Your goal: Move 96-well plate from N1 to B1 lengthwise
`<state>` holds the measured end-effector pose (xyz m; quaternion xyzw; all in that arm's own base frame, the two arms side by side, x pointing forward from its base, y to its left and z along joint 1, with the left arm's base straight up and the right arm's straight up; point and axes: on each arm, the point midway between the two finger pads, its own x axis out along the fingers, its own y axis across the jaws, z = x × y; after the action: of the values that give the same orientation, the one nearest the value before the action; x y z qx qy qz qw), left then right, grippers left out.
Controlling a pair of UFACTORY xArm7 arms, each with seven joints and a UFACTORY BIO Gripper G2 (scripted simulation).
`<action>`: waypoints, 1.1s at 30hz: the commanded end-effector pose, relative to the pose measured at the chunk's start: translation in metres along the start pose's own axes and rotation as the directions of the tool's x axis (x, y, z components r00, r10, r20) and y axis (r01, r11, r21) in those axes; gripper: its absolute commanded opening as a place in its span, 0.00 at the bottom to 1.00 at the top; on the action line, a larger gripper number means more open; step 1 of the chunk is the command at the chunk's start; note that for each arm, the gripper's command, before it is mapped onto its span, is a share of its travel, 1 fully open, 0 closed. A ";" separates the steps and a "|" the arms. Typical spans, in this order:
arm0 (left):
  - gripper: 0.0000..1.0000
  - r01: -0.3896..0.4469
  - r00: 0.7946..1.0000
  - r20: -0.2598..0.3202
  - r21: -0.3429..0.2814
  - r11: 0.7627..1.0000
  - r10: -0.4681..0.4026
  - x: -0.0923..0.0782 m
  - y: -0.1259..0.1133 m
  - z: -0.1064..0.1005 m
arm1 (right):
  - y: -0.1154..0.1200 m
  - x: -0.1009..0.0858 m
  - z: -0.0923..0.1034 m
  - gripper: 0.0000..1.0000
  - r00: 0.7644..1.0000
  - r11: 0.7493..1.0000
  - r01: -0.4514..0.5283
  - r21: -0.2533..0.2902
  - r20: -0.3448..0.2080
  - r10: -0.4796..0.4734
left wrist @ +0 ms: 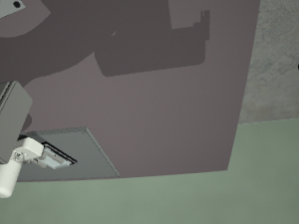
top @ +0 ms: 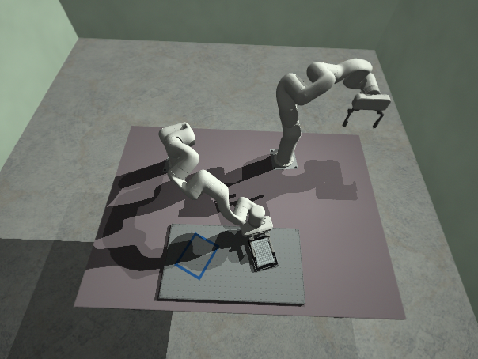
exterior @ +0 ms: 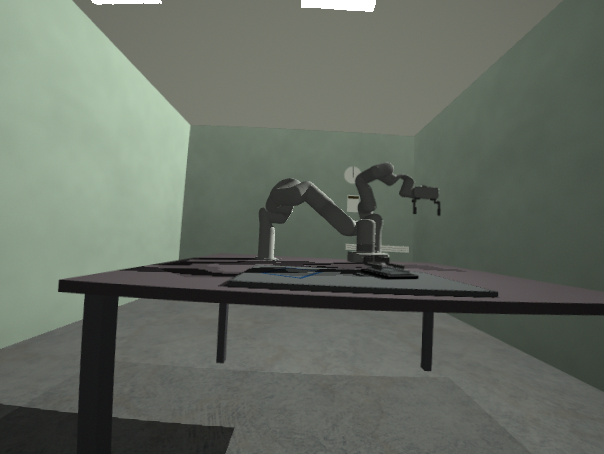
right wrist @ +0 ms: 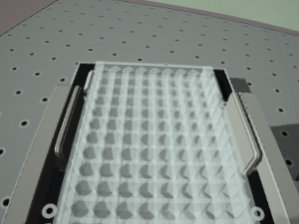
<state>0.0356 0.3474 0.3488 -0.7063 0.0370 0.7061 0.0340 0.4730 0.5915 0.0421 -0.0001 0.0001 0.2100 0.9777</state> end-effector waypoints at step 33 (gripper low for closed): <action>1.00 0.003 1.000 0.001 0.000 1.000 -0.003 -0.001 0.000 0.000 | 0.001 0.001 0.010 0.00 1.000 1.000 0.000 0.003 0.004 0.000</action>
<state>0.0356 0.3474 0.3488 -0.7063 0.0370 0.7061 0.0340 0.4730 0.5915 0.0471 -0.0003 0.0002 0.2100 0.9777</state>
